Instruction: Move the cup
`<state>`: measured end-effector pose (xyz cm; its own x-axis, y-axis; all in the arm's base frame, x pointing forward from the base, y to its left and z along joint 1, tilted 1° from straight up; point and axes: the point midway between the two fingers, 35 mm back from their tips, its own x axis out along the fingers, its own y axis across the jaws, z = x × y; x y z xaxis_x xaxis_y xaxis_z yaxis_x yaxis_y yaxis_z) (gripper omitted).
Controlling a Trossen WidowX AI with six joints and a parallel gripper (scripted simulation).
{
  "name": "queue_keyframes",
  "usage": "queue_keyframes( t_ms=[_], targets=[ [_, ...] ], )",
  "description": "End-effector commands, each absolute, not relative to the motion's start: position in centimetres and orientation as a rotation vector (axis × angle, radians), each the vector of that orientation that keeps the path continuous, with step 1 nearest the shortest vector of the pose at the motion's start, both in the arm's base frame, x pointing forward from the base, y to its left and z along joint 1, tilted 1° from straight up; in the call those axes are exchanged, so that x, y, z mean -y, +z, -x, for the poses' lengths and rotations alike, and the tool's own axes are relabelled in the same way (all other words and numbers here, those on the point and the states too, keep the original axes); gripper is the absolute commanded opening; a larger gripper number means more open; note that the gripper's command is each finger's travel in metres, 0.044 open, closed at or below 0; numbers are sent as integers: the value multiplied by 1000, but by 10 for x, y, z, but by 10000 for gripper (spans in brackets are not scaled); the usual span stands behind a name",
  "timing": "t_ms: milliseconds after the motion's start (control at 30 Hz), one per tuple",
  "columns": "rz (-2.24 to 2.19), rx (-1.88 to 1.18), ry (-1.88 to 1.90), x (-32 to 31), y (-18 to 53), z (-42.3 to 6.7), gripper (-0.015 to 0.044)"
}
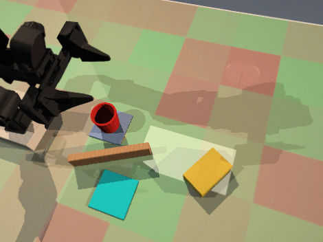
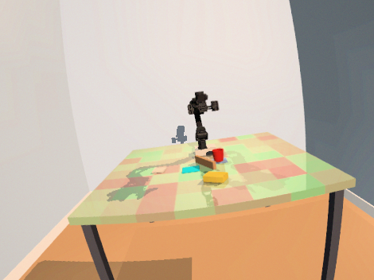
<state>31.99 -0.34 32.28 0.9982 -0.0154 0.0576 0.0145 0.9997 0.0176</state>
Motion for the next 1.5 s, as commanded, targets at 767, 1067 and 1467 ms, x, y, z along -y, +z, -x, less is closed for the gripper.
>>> queue_keyframes(
  t_ms=[767,1067,1467],
  targets=[
    [-919,-1364,-872,-49,99,-228,148],
    [-919,-1364,-872,-48,99,-226,148],
    [-919,-1364,-872,-49,85,-228,148]
  ],
)
